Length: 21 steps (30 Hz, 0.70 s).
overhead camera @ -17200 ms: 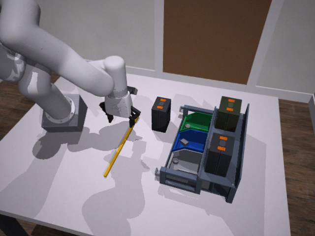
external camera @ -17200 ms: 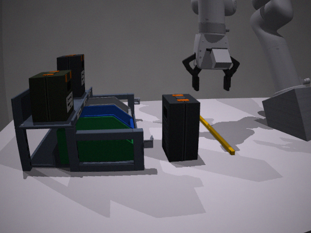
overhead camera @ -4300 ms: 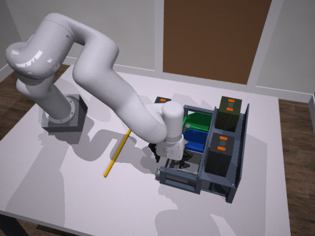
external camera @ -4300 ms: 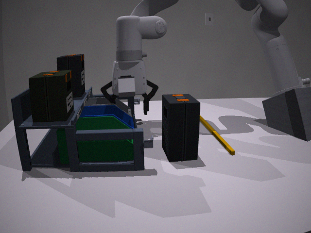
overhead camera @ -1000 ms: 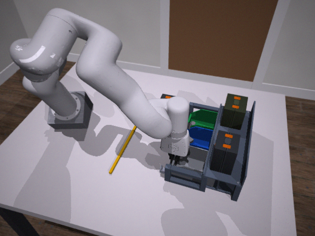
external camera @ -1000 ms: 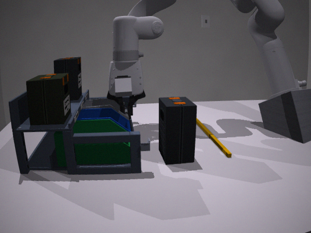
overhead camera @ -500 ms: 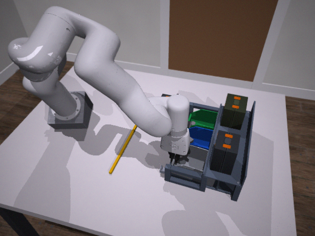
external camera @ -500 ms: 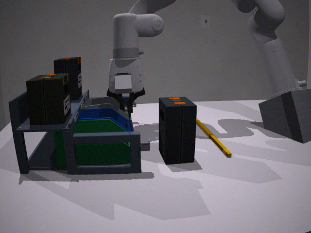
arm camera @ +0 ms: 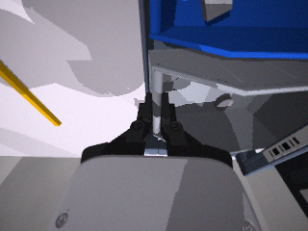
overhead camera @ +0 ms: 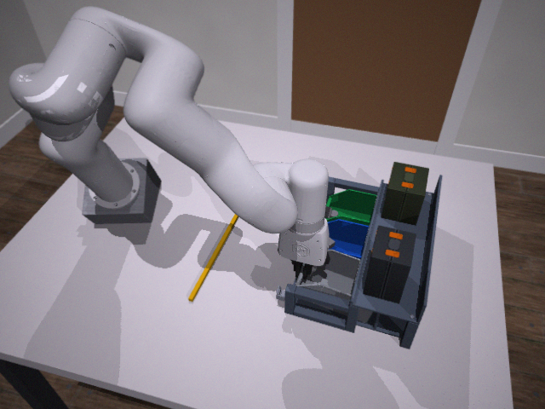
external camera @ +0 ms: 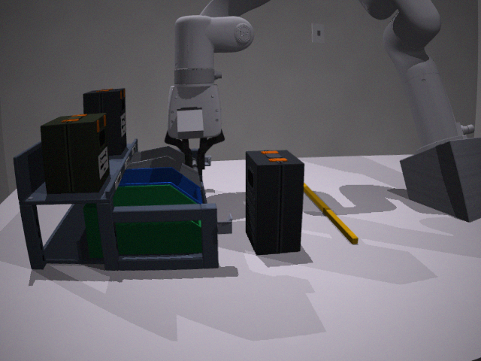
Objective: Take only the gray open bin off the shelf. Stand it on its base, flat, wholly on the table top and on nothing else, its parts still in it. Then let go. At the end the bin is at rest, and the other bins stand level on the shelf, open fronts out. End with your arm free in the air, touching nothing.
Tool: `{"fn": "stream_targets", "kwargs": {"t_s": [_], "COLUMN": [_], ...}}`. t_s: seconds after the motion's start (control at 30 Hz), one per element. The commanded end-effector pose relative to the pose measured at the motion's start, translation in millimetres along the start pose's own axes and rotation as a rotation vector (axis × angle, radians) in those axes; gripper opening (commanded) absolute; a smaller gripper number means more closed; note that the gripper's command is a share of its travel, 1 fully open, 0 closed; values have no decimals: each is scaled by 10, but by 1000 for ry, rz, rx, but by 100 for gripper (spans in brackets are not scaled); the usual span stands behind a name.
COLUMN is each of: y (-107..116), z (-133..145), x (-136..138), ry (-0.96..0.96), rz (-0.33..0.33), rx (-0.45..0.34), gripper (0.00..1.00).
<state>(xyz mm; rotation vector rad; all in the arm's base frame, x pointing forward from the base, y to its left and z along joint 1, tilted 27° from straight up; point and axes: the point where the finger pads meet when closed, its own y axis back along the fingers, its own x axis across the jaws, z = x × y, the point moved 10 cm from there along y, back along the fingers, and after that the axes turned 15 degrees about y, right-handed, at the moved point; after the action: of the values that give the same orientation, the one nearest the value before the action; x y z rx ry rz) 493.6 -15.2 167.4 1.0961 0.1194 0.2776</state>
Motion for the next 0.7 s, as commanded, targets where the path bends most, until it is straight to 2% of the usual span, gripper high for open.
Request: {"fn": "stream_targets", "kwargs": {"t_s": [0.0, 0.23, 0.4, 0.67], "y": [30, 30, 27, 27], "z": [3, 3, -75, -75], "x": [6, 6, -285, -285], "ry": [0, 0, 0, 0], "rz": [2, 2, 2, 2], "rx": [0, 0, 0, 0], "gripper": [0, 0, 0, 0]}}
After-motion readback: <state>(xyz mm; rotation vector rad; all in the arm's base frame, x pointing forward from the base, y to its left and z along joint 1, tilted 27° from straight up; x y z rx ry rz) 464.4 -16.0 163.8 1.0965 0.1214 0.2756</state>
